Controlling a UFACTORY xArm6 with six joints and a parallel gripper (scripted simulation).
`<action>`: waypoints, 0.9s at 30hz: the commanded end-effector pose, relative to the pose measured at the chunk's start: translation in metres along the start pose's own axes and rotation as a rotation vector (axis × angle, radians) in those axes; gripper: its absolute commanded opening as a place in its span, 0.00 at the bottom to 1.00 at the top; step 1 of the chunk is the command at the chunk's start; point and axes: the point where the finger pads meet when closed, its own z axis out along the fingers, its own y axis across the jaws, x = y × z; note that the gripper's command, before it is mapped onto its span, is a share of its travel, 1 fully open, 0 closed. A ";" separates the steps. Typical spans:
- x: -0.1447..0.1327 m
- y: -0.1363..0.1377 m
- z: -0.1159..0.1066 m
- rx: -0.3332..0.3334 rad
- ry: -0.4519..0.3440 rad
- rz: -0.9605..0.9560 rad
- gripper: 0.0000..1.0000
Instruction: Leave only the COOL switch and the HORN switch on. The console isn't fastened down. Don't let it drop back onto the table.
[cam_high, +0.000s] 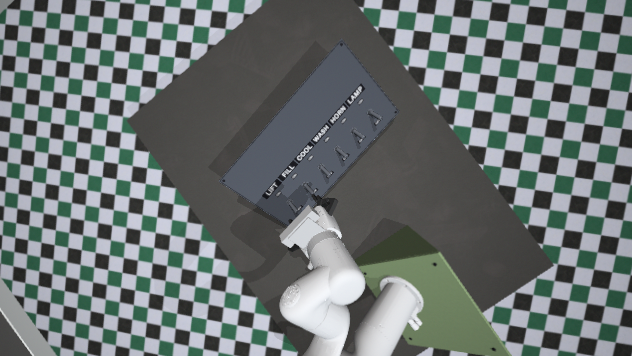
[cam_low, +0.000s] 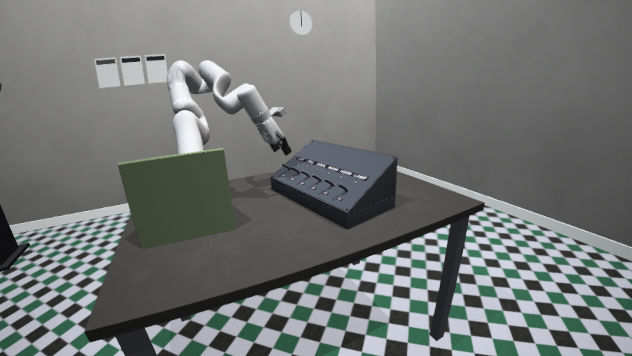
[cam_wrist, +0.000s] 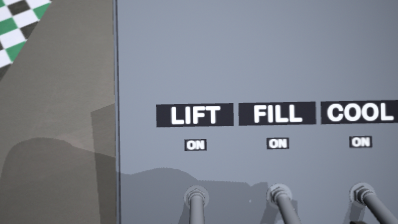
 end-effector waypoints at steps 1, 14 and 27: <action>0.002 0.001 0.010 -0.001 0.004 -0.002 1.00; 0.002 0.001 0.014 -0.001 0.004 -0.002 1.00; 0.002 0.001 0.014 -0.001 0.004 -0.002 1.00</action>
